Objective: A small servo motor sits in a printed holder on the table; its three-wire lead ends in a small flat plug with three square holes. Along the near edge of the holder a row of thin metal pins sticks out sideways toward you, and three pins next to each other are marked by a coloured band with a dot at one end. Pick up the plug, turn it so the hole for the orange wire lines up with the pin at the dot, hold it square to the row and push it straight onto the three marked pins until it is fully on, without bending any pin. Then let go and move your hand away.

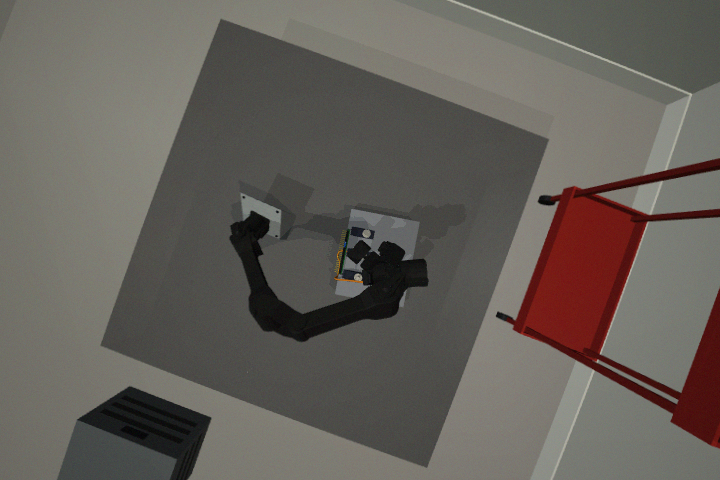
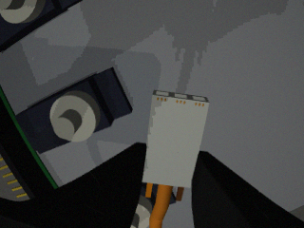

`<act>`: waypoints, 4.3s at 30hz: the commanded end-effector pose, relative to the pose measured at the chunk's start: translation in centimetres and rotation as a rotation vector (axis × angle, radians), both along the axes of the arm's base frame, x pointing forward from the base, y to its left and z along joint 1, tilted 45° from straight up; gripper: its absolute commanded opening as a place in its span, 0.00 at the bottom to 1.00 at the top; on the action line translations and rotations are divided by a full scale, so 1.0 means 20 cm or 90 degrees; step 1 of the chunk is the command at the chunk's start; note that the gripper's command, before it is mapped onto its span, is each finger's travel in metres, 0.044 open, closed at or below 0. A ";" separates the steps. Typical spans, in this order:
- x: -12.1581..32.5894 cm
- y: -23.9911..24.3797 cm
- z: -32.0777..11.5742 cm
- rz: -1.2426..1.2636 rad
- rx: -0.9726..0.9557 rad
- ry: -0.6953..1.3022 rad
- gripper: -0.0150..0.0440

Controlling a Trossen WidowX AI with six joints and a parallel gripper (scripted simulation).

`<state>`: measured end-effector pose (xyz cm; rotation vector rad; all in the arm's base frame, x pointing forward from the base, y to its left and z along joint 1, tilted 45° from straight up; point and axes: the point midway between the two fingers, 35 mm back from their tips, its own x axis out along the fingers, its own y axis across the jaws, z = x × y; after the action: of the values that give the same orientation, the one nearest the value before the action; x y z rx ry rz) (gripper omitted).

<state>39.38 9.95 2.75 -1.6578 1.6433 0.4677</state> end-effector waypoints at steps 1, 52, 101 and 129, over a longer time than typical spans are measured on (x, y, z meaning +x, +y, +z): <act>-0.07 0.03 0.00 -0.029 0.009 -0.029 0.25; -0.99 -0.14 -0.07 -0.466 0.071 -0.446 0.25; -0.76 -0.20 -0.23 -0.469 0.072 -0.452 0.25; -0.71 -0.19 -0.24 -0.469 0.072 -0.452 0.61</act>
<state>25.09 6.15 -2.00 -0.8564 1.4826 -0.3621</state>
